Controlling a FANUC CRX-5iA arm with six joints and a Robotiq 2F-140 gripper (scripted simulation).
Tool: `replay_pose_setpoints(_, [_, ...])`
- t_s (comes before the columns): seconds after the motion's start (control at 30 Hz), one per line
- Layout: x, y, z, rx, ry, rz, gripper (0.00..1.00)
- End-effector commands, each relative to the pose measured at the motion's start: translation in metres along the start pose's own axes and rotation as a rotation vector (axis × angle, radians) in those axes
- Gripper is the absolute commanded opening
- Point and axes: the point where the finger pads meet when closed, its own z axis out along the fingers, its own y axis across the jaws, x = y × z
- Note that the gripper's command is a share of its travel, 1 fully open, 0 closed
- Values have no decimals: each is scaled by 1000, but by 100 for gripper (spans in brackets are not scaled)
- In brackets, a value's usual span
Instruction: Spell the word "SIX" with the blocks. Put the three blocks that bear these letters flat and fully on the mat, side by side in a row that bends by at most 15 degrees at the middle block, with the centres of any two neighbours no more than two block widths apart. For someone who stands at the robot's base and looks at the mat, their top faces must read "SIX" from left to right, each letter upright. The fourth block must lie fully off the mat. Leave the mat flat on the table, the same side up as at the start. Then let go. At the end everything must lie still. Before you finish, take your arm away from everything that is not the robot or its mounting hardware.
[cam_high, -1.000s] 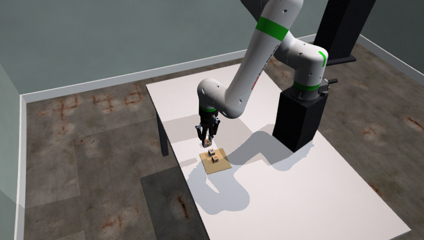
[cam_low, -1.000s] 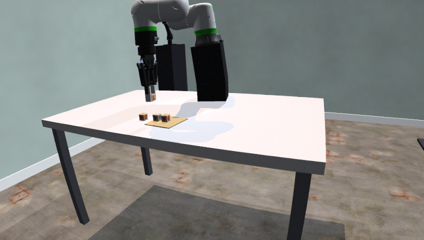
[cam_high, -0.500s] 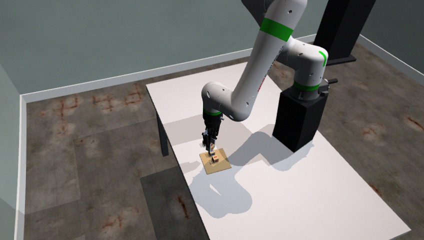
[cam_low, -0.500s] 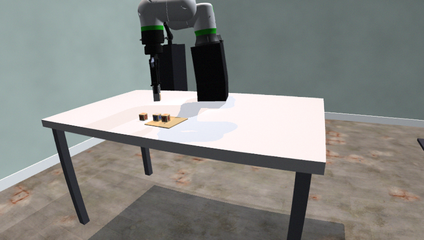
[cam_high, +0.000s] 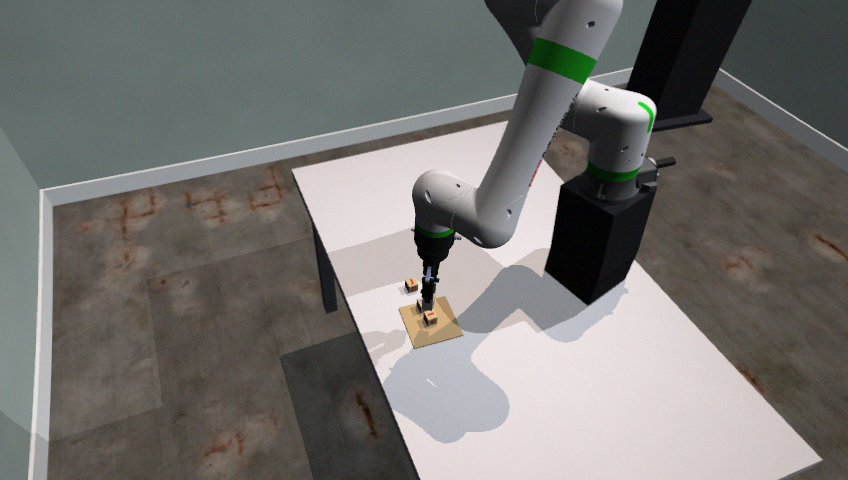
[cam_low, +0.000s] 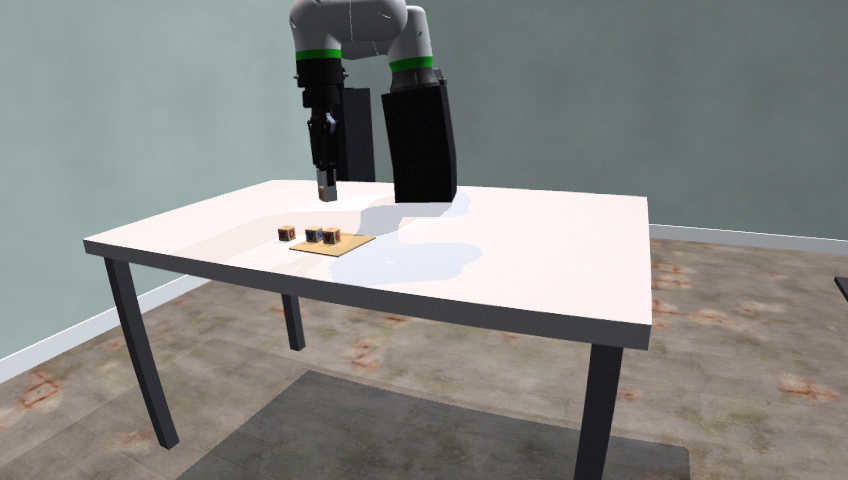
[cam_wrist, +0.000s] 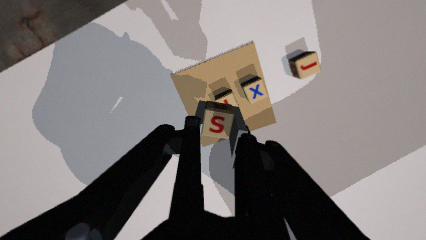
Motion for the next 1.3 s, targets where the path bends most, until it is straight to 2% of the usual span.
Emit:
replay_pose_setpoints(0.0, [-7, -5, -1, 6, -10, -139, 16])
replay_pose_setpoints(0.43, [-29, -18, -1, 7, -8, -519, 16])
replay_pose_setpoints(0.6, [-34, -21, -2, 7, -8, -604, 16])
replay_pose_setpoints(1.27, [-35, -21, -1, 7, -8, -630, 16])
